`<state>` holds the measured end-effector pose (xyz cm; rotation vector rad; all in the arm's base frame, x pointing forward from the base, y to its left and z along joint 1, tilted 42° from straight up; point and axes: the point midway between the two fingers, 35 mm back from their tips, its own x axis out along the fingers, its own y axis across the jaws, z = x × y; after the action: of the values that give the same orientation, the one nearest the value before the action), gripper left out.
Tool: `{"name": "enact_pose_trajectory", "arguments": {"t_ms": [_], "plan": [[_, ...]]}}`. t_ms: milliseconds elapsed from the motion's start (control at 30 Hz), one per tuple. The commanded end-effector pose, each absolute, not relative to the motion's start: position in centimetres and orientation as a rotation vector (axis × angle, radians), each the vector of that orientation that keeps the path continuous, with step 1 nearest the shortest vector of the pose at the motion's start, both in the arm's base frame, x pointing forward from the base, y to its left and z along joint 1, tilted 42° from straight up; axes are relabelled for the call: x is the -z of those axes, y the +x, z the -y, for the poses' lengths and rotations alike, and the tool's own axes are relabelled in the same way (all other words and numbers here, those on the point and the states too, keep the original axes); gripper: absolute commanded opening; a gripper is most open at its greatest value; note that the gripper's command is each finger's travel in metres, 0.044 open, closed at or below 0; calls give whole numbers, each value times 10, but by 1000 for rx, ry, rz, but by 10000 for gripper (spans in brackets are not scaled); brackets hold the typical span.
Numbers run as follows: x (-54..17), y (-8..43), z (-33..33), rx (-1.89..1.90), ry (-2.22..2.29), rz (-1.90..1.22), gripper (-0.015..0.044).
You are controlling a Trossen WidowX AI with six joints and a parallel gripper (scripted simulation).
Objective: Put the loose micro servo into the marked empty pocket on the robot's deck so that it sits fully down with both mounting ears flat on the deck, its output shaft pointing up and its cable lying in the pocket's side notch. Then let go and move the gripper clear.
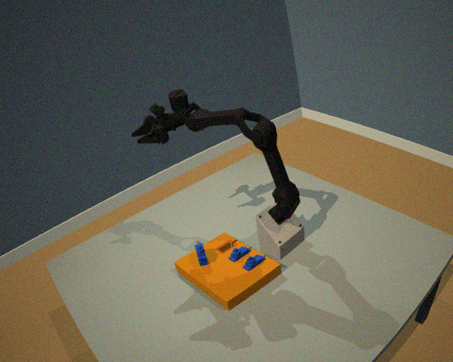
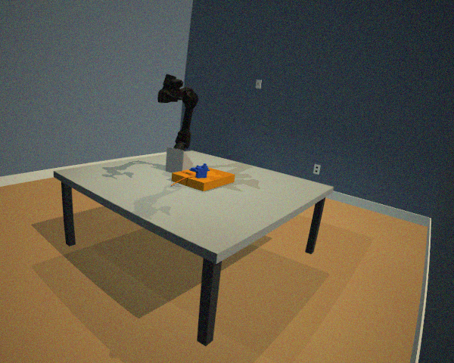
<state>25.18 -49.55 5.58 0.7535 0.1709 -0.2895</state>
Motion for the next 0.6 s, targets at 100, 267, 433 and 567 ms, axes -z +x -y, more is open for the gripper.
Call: {"name": "enact_pose_trajectory", "arguments": {"t_ms": [100,267,433,567], "plan": [[-31,277,466,249,671,-303,440],[-17,291,445,210,608,-390,440],[-2,303,423,158,542,-477,440],[8,310,404,108,486,-547,440]]}}
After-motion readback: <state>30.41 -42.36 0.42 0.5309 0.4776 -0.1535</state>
